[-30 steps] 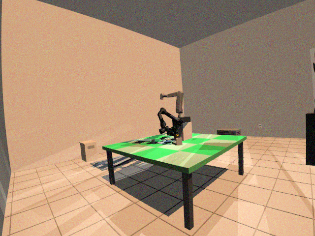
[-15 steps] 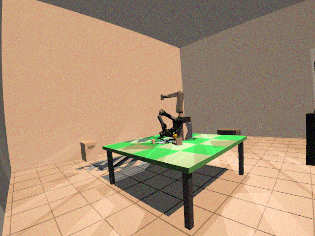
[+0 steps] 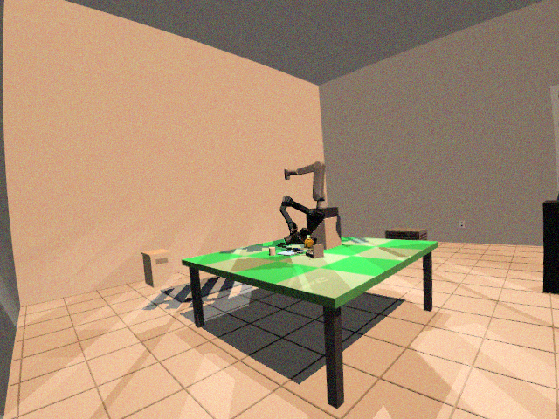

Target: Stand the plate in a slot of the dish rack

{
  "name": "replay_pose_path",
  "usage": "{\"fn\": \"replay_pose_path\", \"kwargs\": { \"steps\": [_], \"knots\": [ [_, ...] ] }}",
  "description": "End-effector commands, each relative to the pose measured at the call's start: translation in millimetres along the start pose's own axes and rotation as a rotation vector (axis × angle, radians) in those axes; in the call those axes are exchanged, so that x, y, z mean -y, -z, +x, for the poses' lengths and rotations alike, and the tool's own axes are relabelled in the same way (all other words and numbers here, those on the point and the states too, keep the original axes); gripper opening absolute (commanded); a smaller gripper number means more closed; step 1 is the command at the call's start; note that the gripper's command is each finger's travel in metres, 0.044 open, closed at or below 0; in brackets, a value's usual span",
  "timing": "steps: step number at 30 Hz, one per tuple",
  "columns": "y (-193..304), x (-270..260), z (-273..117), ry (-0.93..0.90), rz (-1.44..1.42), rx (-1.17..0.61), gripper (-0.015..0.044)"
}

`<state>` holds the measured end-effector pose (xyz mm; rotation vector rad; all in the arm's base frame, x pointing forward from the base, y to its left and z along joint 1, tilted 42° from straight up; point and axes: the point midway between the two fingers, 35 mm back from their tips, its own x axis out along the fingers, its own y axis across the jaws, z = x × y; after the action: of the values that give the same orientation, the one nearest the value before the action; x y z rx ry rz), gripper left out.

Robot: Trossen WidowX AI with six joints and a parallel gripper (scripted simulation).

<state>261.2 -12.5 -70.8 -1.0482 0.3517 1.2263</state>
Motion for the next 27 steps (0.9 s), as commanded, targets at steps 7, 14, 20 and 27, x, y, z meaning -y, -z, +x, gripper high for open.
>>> {"fn": "replay_pose_path", "kwargs": {
  "steps": [7,14,20,27],
  "knots": [
    [-4.4,0.9,14.5,0.000,0.000,0.001,0.0000],
    [-5.8,2.3,24.1,0.006,-0.007,0.002,0.0000],
    [-6.2,2.6,26.3,0.007,-0.009,0.003,0.0000],
    [-8.6,2.8,38.8,0.010,-0.014,0.004,0.0000]
  ]
}}
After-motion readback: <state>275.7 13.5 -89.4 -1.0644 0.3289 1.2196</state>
